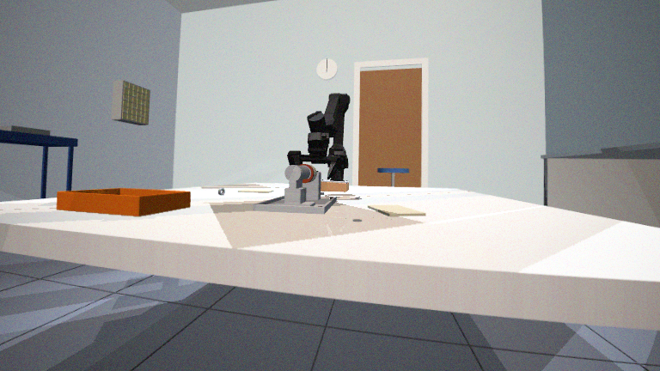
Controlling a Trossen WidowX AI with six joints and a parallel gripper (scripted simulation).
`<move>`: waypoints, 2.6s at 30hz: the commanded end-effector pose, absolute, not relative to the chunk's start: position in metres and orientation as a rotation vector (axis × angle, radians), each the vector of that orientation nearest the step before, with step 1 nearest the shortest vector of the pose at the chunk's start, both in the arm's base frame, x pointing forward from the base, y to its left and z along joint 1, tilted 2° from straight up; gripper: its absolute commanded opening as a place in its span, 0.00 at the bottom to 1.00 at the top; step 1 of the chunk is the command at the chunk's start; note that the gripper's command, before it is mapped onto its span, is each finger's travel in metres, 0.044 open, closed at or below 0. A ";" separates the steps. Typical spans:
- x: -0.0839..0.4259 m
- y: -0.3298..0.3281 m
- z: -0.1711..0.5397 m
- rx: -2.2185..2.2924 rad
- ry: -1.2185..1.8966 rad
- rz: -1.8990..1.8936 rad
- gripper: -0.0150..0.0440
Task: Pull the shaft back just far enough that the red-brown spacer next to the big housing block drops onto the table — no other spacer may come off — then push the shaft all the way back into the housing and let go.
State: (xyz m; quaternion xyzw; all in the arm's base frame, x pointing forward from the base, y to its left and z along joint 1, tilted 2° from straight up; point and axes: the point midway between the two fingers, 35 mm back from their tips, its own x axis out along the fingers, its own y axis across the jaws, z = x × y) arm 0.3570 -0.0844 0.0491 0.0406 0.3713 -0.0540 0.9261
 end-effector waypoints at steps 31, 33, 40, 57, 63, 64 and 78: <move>0.367 -0.086 0.040 0.084 0.761 -0.113 0.91; 0.367 -0.086 0.040 0.084 0.761 -0.113 0.82; 0.367 -0.086 0.040 0.084 0.761 -0.113 0.51; 0.363 -0.086 0.040 0.086 0.762 -0.116 0.25; 0.359 -0.085 0.039 0.086 0.762 -0.116 0.25; 0.358 -0.085 0.039 0.086 0.762 -0.116 0.25; 0.349 -0.084 0.039 0.087 0.763 -0.116 0.25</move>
